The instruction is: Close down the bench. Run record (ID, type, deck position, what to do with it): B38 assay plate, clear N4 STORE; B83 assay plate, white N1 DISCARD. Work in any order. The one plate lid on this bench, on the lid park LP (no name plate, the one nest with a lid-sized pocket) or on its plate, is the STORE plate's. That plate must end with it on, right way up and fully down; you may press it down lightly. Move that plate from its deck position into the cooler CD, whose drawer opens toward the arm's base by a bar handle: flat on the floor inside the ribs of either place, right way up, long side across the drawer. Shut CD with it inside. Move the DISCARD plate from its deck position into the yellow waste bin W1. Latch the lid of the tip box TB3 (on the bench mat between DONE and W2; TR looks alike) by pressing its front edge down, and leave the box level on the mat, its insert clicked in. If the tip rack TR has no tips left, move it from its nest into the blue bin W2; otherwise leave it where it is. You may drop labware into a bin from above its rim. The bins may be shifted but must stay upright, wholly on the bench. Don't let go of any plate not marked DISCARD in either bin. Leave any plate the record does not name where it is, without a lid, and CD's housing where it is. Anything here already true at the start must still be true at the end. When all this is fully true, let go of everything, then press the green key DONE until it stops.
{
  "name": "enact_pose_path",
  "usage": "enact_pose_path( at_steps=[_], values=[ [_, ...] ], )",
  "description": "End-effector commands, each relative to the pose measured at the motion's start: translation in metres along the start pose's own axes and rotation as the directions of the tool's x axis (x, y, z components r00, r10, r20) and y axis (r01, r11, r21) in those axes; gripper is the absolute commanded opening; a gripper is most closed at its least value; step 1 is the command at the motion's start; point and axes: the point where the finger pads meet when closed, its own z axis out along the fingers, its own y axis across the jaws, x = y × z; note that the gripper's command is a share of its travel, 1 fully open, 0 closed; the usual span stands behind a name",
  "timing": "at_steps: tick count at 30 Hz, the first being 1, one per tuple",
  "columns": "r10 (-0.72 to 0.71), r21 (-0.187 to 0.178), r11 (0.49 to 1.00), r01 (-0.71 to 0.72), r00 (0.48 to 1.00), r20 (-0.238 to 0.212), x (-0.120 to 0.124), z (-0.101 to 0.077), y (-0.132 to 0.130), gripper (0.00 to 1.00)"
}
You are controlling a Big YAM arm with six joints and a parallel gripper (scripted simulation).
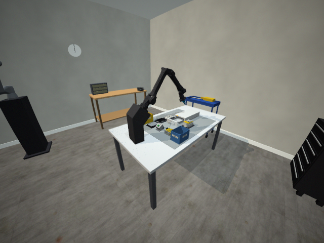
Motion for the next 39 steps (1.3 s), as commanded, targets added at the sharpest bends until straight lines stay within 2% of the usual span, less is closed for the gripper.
enact_pose_path(
  at_steps=[1,3,5,6,8,10,11,14,15,16,18,19,20,21,23,24,25,27,28,30,31,32,35,36,37,39],
  values=[
    [0.087,0.004,0.996,-0.087,0.996,0.021,0.006,-0.025,-0.010,0.00],
    [0.134,-0.019,0.991,-0.134,0.991,0.010,0.016,-0.027,-0.005,0.00],
    [0.142,-0.006,0.990,-0.142,0.989,0.034,0.015,-0.032,-0.001,0.00],
    [0.162,-0.036,0.986,-0.162,0.987,0.004,0.026,-0.032,0.006,0.00],
    [0.207,-0.061,0.976,-0.207,0.978,-0.005,0.032,-0.035,0.013,0.00],
    [0.207,-0.061,0.976,-0.207,0.978,-0.005,0.032,-0.035,0.013,0.00],
    [0.211,-0.054,0.976,-0.210,0.977,0.024,0.025,-0.039,0.016,0.00],
    [0.208,-0.057,0.977,-0.207,0.978,0.027,0.033,-0.045,0.029,0.00],
    [0.231,-0.082,0.969,-0.231,0.973,-0.009,0.046,-0.044,0.033,0.00],
    [0.261,-0.092,0.961,-0.262,0.965,-0.023,0.052,-0.044,0.034,0.00],
    [0.278,-0.101,0.955,-0.280,0.960,-0.029,0.058,-0.047,0.041,0.00],
    [0.285,-0.093,0.954,-0.284,0.959,-0.002,0.054,-0.050,0.043,0.00],
    [0.282,-0.097,0.955,-0.281,0.959,0.001,0.055,-0.052,0.048,0.00],
    [0.303,-0.118,0.945,-0.305,0.952,-0.037,0.066,-0.052,0.053,0.00],
    [0.348,-0.137,0.926,-0.352,0.936,-0.058,0.075,-0.055,0.059,0.00],
    [0.348,-0.137,0.926,-0.352,0.936,-0.058,0.078,-0.056,0.063,0.00],
    [0.355,-0.131,0.925,-0.356,0.934,-0.032,0.074,-0.058,0.064,0.00],
    [0.355,-0.131,0.925,-0.356,0.934,-0.032,0.074,-0.058,0.064,0.00],
    [0.372,-0.150,0.913,-0.379,0.925,-0.070,0.084,-0.059,0.070,0.00],
    [0.414,-0.168,0.890,-0.424,0.905,-0.093,0.091,-0.062,0.077,0.00],
    [0.414,-0.169,0.890,-0.424,0.905,-0.093,0.094,-0.064,0.081,0.00],
    [0.420,-0.167,0.890,-0.425,0.905,-0.066,0.089,-0.066,0.083,0.00],
    [0.415,-0.174,0.891,-0.419,0.908,-0.061,0.094,-0.072,0.097,0.00],
    [0.434,-0.185,0.876,-0.446,0.895,-0.105,0.107,-0.072,0.101,0.00],
    [0.460,-0.188,0.859,-0.476,0.879,-0.124,0.113,-0.072,0.103,0.00],
    [0.476,-0.195,0.847,-0.495,0.869,-0.135,0.119,-0.075,0.110,0.00]
  ],
)
